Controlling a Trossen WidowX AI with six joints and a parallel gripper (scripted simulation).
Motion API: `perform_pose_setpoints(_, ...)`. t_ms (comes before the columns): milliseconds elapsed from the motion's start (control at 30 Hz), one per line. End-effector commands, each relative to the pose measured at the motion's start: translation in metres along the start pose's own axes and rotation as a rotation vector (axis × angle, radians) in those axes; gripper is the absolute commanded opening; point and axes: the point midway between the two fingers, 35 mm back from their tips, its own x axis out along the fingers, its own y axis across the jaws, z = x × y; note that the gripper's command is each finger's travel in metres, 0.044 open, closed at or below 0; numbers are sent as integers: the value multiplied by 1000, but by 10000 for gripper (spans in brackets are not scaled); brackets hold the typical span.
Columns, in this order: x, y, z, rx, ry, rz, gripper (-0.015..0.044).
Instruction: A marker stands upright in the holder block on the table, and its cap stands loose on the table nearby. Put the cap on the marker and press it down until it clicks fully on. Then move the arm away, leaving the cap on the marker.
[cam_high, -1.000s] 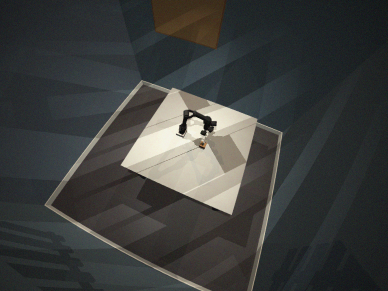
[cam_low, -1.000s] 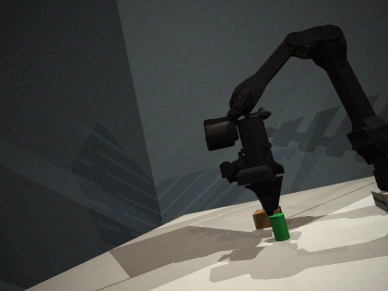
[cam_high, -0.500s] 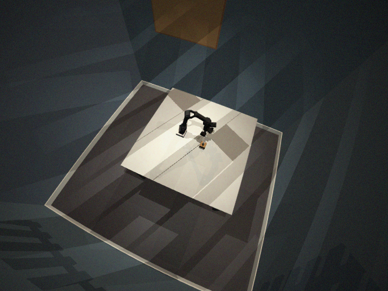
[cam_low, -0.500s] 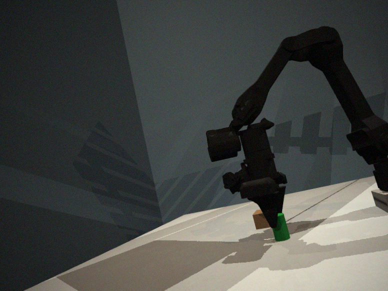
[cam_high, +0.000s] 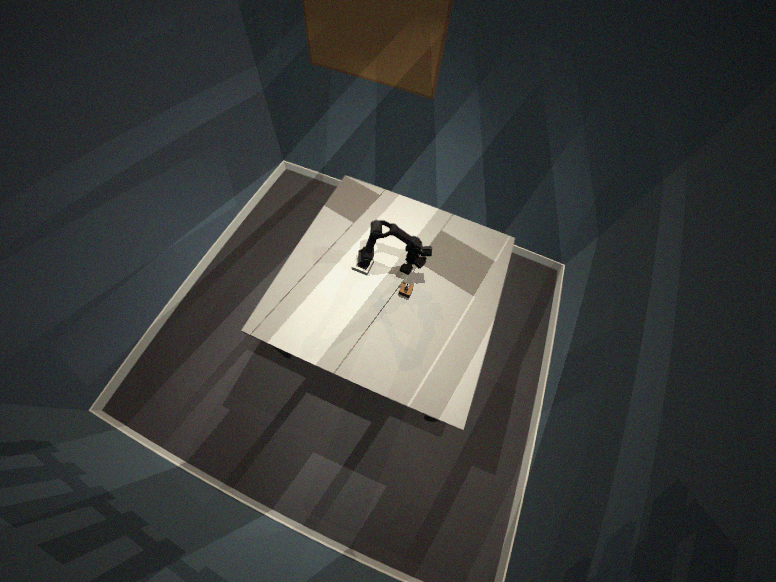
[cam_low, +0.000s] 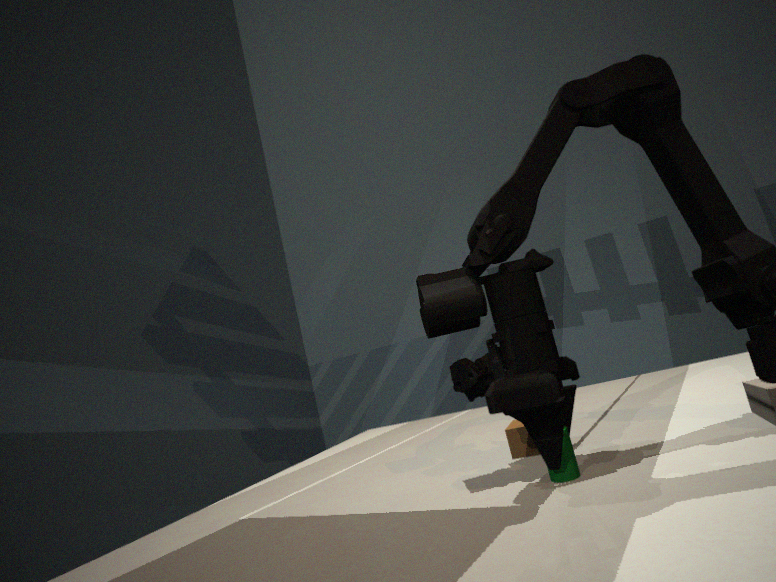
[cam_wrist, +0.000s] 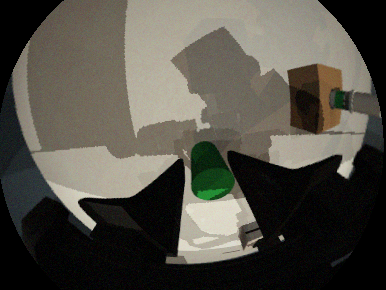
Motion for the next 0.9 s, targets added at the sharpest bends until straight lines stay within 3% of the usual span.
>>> perform_pose_setpoints(0, 3, -1, -2, -3, 9, 0, 143)
perform_pose_setpoints(267, 3, -1, -2, -3, 9, 0, 89)
perform_pose_setpoints(400, -4, 0, -1, -3, 9, 0, 0)
perform_pose_setpoints(867, -45, 0, 1, -3, 9, 0, 0)
